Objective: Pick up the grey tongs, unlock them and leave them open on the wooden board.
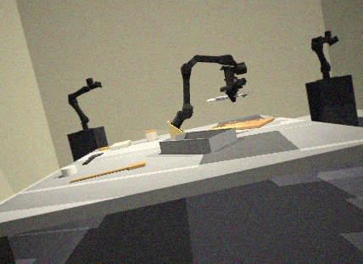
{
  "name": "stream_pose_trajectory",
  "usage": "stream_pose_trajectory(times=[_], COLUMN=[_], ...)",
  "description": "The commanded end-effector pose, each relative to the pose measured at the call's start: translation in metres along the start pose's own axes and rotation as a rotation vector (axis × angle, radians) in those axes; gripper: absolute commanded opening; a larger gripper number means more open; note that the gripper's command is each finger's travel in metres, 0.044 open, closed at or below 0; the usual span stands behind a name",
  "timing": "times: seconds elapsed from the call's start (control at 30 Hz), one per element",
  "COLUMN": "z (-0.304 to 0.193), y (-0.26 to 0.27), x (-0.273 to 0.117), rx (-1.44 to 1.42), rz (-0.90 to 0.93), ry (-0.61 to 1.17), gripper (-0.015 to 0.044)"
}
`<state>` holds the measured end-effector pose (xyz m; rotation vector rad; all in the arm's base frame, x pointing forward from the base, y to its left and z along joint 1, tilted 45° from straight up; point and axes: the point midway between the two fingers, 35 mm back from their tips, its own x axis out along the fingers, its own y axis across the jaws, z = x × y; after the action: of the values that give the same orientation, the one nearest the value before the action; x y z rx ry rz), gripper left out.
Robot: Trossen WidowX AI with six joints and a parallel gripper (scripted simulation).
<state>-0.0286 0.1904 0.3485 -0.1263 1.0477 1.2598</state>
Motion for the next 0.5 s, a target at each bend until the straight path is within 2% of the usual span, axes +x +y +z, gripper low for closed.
stream_pose_trajectory(times=[0.0, 0.47], z=[0.0005, 0.0036], y=[0.0021, -0.0066], x=[-0.0048, -0.0124], rx=[0.026, 0.082], rz=[0.014, 0.038], ry=[-0.018, -0.049], gripper=[-0.015, -0.015])
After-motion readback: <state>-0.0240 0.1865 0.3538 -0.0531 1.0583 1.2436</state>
